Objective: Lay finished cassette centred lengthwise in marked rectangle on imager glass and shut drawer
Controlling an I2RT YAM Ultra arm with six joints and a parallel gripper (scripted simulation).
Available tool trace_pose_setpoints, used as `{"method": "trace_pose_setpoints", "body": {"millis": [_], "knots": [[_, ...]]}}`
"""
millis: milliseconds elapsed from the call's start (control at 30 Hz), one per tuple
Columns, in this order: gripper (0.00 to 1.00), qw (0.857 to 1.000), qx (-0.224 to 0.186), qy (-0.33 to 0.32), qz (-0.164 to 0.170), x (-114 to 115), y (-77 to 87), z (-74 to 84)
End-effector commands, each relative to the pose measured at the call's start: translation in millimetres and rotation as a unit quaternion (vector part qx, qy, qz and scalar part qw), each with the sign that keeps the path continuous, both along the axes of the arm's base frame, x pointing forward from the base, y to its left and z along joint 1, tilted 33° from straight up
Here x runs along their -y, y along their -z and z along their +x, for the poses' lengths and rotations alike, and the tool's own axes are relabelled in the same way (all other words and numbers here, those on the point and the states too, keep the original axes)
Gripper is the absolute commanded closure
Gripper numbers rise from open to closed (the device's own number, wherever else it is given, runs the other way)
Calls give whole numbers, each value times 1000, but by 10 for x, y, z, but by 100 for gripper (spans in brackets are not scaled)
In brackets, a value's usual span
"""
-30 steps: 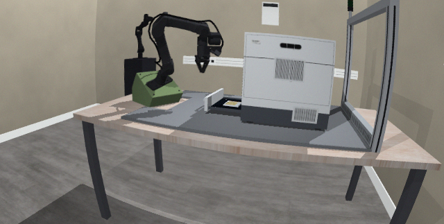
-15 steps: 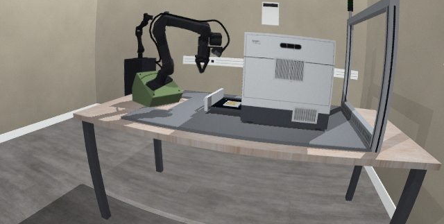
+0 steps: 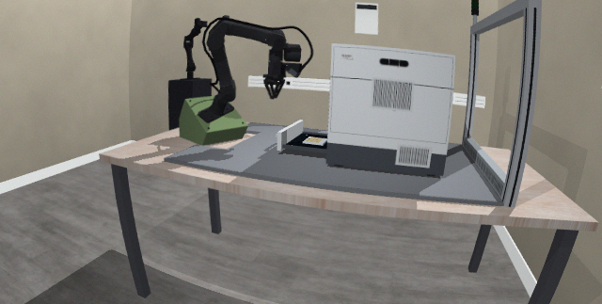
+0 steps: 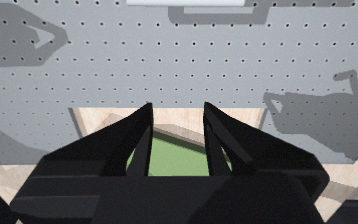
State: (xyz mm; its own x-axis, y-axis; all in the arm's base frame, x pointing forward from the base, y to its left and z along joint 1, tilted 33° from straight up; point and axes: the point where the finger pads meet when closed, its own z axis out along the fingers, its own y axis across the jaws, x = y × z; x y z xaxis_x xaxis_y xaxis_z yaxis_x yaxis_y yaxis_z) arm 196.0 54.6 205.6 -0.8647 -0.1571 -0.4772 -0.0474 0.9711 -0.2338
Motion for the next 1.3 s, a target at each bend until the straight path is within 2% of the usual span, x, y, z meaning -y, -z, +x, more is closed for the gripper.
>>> {"method": "trace_pose_setpoints", "body": {"millis": [0,1000,1033,1267], "knots": [[65,1000,9,2,10,-45,-92,23],[65,1000,9,1,10,-46,-92,23],[65,1000,2,-9,-10,14,49,56],[65,992,-4,-104,-75,86,294,291]]}}
